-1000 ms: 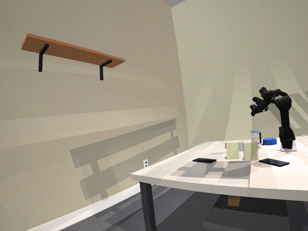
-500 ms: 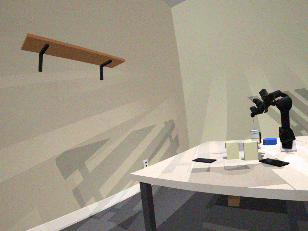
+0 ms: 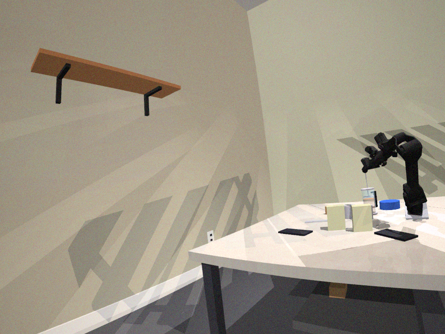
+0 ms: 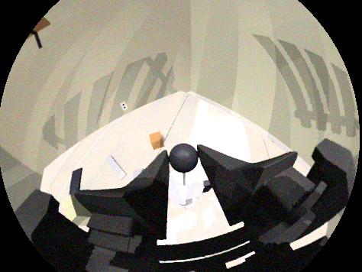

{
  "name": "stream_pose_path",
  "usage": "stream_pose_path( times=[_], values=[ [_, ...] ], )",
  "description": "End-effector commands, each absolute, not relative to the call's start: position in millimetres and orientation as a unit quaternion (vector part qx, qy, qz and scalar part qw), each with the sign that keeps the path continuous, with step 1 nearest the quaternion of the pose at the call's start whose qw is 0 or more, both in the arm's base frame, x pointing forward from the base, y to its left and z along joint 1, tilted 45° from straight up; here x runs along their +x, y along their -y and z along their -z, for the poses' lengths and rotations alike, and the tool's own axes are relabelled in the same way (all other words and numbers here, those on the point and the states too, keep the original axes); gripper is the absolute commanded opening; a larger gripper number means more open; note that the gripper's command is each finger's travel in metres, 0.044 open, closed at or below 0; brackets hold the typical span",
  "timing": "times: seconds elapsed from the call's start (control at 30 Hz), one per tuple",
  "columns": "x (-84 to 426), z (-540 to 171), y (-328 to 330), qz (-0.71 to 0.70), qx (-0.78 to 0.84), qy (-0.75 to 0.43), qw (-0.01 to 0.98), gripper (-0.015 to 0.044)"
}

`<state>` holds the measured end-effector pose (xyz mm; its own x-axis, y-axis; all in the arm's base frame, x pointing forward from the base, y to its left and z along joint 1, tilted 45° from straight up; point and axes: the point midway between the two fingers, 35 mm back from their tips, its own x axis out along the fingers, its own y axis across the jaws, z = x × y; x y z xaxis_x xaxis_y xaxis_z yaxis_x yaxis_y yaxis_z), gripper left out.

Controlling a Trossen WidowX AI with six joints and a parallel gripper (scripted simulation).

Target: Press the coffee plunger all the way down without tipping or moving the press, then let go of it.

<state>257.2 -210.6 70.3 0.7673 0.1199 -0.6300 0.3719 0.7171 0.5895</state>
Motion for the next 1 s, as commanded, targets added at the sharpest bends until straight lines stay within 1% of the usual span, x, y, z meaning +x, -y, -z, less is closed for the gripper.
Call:
stream_pose_path(
  times=[0.0, 0.97],
  values=[
    [252, -48, 190, 0.067, 0.384, -0.359, 0.848, 0.0127],
    [254, -15, 160, 0.067, 0.385, -0.358, 0.848, 0.0127]
  ],
)
